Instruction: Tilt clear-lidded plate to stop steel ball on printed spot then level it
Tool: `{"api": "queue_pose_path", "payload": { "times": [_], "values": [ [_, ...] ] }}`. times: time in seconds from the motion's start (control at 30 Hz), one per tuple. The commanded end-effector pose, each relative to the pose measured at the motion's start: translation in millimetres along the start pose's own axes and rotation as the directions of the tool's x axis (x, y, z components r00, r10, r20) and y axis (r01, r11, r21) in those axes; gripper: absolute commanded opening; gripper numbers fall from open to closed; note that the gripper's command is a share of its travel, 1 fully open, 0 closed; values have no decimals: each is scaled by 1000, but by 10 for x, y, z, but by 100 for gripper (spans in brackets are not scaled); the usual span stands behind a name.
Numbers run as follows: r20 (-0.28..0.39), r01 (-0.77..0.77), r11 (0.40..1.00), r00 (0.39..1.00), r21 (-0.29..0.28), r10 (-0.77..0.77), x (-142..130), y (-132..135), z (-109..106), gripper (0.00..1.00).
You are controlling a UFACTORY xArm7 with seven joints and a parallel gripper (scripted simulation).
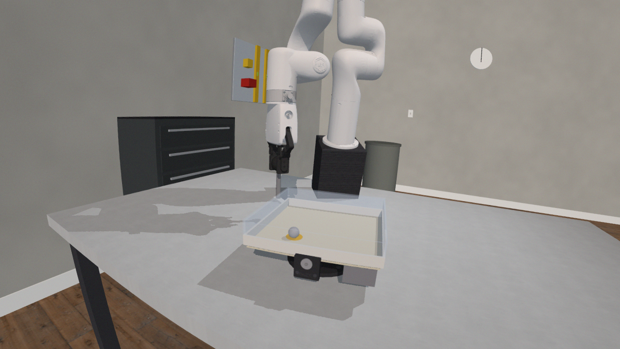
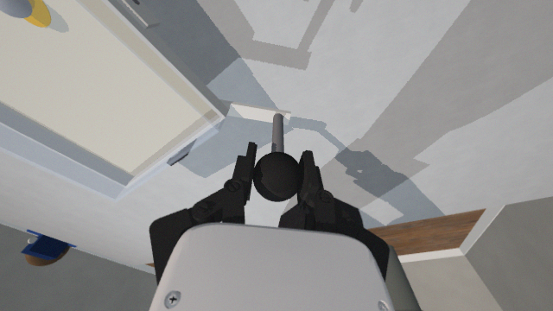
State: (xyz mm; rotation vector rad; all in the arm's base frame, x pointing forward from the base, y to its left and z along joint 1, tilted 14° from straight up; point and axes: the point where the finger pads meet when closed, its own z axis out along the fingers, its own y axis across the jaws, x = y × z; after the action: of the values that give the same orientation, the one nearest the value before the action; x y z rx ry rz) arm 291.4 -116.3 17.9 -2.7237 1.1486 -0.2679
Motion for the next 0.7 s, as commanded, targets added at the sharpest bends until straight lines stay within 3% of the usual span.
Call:
{"api": "queue_pose_path", "payload": {
  "times": [0.0,0.67],
  "values": [
    [-2,0,1000,1000,1,0,18,-4,3,0],
    [-2,0,1000,1000,1,0,-4,-11,-12,0]
  ]
}}
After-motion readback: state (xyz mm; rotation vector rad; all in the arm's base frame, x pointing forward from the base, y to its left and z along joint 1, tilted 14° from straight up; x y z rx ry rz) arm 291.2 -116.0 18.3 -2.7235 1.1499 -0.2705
